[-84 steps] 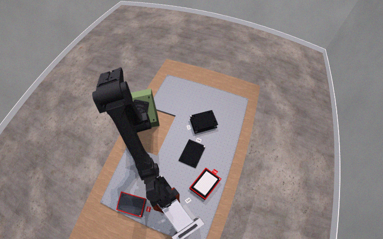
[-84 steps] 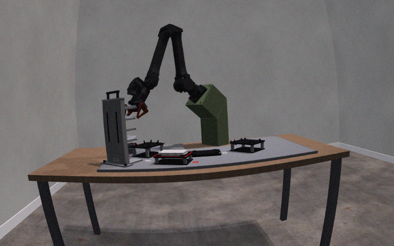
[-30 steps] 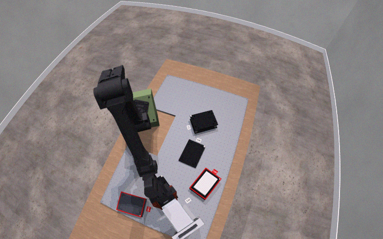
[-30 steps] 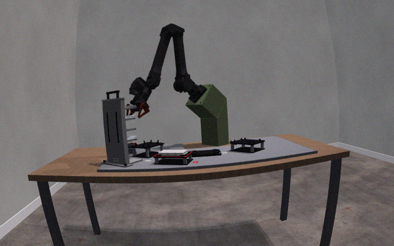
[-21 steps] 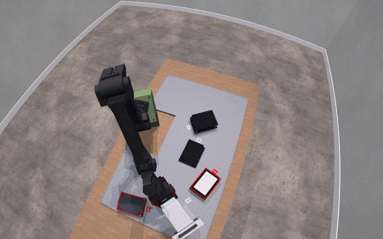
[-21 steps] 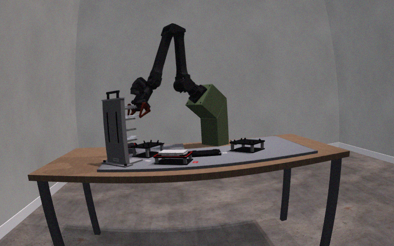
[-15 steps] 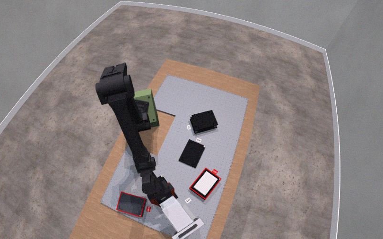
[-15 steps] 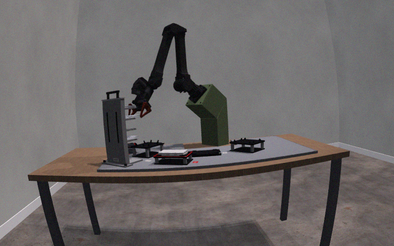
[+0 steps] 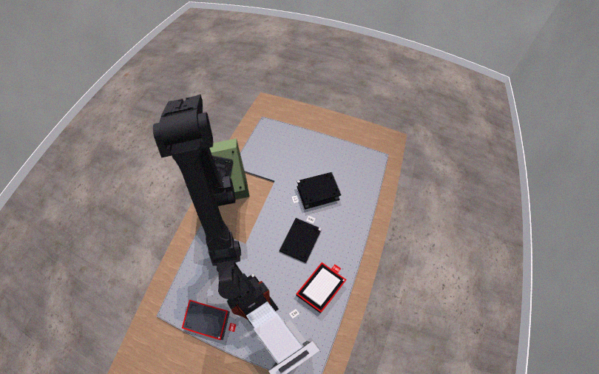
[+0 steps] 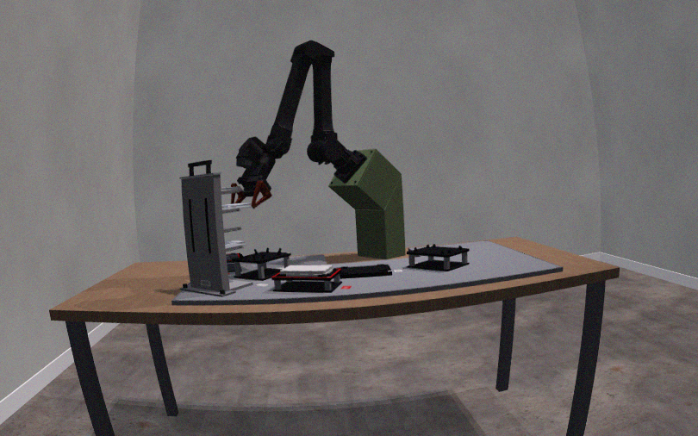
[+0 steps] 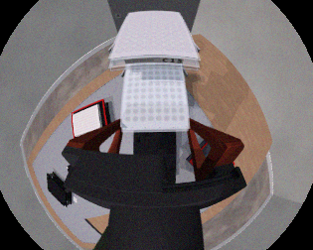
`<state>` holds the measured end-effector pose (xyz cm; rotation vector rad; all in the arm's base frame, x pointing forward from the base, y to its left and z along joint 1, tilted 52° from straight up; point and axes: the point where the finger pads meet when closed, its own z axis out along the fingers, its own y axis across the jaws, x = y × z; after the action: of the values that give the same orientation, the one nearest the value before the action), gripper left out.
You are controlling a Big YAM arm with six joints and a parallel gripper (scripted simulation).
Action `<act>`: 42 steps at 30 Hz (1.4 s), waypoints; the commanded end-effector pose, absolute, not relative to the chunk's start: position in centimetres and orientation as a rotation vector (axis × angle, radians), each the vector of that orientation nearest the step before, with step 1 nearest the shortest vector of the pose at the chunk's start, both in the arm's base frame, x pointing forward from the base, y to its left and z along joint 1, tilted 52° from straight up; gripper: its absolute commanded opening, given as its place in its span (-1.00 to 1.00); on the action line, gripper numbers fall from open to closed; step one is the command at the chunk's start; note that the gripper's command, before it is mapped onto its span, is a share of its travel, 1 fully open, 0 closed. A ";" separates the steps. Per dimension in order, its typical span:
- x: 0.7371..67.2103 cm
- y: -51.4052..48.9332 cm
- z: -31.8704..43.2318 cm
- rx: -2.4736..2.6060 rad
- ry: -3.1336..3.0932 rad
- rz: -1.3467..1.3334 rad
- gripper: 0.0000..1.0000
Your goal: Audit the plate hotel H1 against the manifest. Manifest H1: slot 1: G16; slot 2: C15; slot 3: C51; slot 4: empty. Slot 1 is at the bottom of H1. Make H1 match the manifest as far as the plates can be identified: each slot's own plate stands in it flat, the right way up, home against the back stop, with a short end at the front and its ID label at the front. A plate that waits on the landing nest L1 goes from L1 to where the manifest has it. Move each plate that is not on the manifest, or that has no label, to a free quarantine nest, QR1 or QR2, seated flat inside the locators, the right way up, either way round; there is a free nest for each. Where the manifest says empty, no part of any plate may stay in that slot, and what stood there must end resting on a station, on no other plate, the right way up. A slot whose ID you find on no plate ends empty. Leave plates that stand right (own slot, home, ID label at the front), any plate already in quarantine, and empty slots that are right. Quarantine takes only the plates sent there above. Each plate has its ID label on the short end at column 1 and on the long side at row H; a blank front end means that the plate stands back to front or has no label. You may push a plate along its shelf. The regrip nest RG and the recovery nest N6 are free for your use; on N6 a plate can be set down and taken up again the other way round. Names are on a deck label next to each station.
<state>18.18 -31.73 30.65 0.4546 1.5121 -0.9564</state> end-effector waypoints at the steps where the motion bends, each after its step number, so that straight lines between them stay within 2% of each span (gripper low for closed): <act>1: 17.4 -31.2 31.7 0.436 1.469 -0.980 0.72; 42: 14.8 -29.4 28.1 0.439 1.474 -0.977 0.72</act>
<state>15.63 -29.68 27.04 0.4438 1.5189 -0.9464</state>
